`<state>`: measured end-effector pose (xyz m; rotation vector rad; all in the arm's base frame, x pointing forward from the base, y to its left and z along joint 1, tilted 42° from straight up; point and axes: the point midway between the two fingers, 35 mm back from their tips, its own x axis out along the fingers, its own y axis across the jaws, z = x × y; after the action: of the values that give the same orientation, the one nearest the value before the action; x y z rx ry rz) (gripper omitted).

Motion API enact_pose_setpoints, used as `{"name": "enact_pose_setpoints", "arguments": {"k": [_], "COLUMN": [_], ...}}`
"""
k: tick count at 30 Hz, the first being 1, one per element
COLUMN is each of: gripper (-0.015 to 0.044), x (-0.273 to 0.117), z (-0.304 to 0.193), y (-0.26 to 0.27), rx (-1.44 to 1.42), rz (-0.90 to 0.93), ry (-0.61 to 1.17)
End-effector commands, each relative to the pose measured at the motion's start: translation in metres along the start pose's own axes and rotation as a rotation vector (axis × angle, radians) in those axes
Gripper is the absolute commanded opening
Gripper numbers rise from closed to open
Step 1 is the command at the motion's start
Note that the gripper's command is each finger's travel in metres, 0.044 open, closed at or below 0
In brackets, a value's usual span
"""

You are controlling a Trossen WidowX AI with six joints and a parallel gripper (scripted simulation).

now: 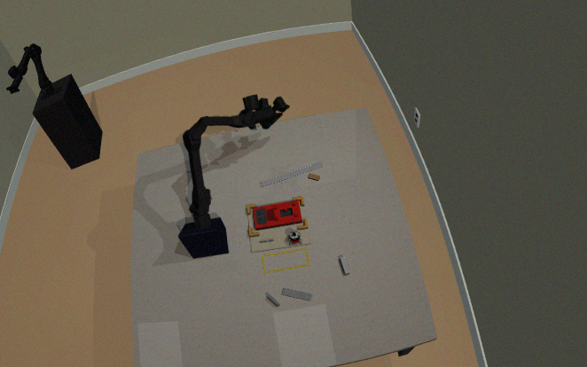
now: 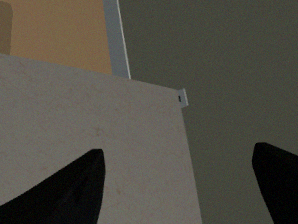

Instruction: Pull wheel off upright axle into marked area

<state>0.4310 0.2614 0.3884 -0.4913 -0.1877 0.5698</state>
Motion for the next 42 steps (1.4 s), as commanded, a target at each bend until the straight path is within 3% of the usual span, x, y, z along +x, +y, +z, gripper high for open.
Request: {"name": "enact_pose_setpoints", "arguments": {"k": [1,13,26,36,42], "gripper": [0.03,0.03,0.03,0.03,0.03], "x": [0.009,-0.023,-0.14,-0.257,-0.264], "z": [-0.075,-0.26,-0.419,-0.481,-0.482], "y": [-0.009,-0.03,-0.029,-0.005,-0.003], "rx": [0.04,0.262,0.777,1.433,1.483], "rz": [0.053,0.179,0.279,0.302,0.301], "ry": [0.178,0.627,1.052,1.236,1.24]}}
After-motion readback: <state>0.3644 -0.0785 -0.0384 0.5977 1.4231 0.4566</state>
